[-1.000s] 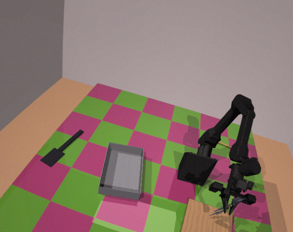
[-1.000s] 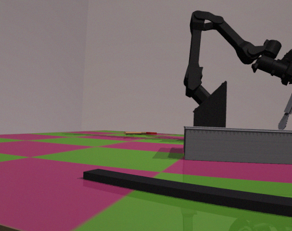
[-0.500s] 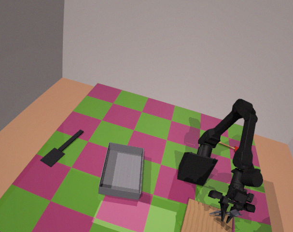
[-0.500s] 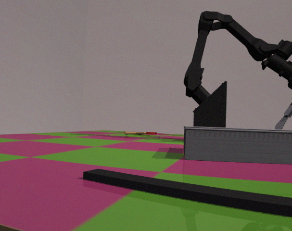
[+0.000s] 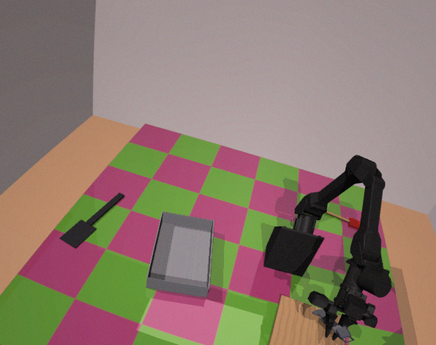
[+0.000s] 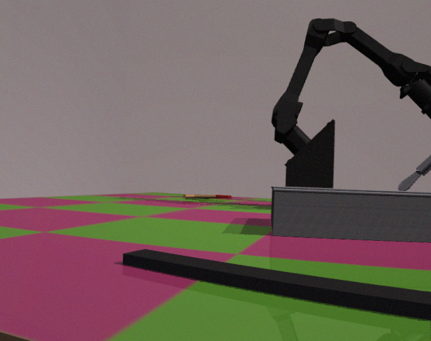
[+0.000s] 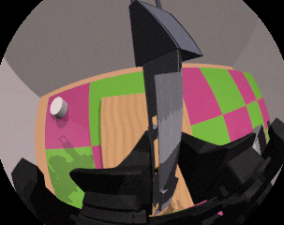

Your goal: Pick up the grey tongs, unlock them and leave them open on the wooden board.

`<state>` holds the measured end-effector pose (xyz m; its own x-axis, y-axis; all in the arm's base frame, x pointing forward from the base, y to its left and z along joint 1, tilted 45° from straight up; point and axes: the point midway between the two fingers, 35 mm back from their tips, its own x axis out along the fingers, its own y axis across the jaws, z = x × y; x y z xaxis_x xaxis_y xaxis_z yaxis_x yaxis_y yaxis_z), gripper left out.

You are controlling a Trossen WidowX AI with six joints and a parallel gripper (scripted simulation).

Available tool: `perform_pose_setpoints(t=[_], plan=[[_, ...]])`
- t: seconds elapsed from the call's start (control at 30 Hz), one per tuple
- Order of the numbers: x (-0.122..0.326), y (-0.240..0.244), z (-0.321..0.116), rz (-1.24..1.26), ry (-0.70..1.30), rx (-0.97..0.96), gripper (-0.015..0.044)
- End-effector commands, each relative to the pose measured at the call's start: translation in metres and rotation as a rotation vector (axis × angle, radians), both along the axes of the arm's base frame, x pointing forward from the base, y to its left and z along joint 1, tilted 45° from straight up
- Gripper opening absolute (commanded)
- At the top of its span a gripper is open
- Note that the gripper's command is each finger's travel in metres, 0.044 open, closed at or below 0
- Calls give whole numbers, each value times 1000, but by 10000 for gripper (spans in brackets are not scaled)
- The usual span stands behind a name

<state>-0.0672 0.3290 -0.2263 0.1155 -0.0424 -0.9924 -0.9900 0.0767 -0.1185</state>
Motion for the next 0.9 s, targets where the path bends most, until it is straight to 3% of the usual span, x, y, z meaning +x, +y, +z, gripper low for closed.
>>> perform_pose_setpoints(t=[0.0,0.87], plan=[[-1,1,-4,1,10,-53,-150],[2,-18,-22,-56,54,-424,-150]])
